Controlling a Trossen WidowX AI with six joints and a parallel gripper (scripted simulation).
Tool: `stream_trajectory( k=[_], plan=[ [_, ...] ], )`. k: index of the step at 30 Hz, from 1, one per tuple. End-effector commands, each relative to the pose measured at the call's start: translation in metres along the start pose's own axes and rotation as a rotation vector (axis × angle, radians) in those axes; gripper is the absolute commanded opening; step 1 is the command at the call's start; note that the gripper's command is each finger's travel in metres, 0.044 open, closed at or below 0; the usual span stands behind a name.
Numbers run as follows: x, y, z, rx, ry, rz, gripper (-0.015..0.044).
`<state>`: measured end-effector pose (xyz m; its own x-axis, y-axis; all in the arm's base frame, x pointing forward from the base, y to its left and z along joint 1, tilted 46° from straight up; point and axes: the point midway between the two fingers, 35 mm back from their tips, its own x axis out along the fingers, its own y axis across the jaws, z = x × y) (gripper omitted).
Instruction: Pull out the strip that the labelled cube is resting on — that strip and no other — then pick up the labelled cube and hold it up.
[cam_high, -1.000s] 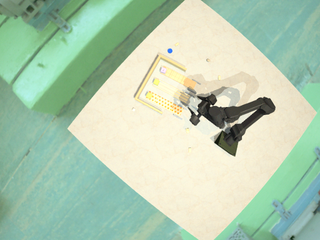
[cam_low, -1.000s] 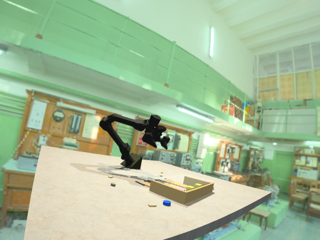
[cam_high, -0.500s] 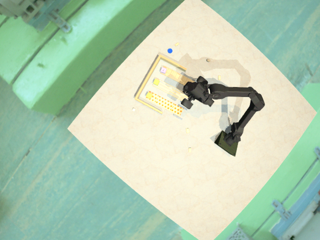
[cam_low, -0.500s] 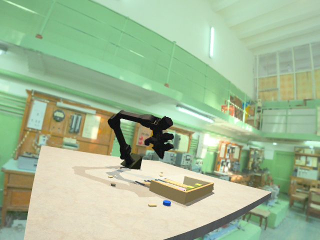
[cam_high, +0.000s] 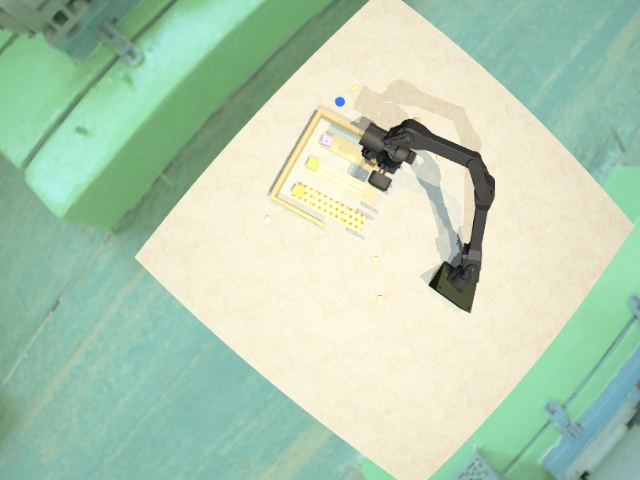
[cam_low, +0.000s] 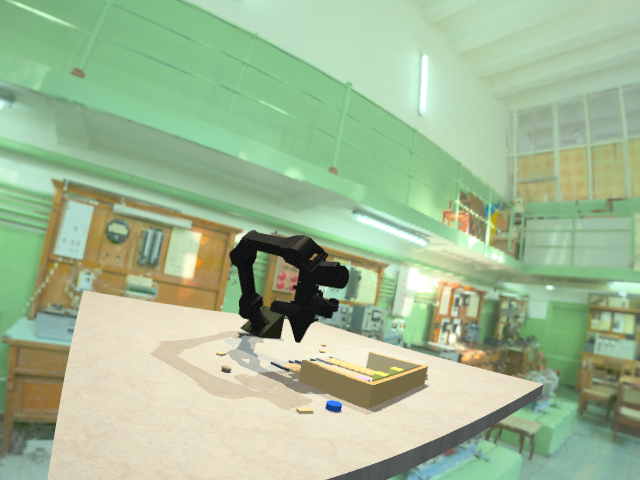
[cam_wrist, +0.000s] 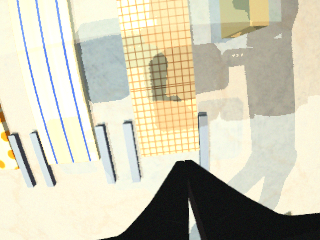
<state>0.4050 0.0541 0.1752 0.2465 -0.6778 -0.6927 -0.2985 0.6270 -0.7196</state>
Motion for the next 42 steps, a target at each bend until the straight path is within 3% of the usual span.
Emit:
stream_trajectory(
  k=[1,42],
  plan=[
    [-0.002,0.007,0.004,-0.010,0.011,0.013,0.0000],
    [0.061,0.006,0.002,-0.009,0.011,0.011,0.0000]
  ],
)
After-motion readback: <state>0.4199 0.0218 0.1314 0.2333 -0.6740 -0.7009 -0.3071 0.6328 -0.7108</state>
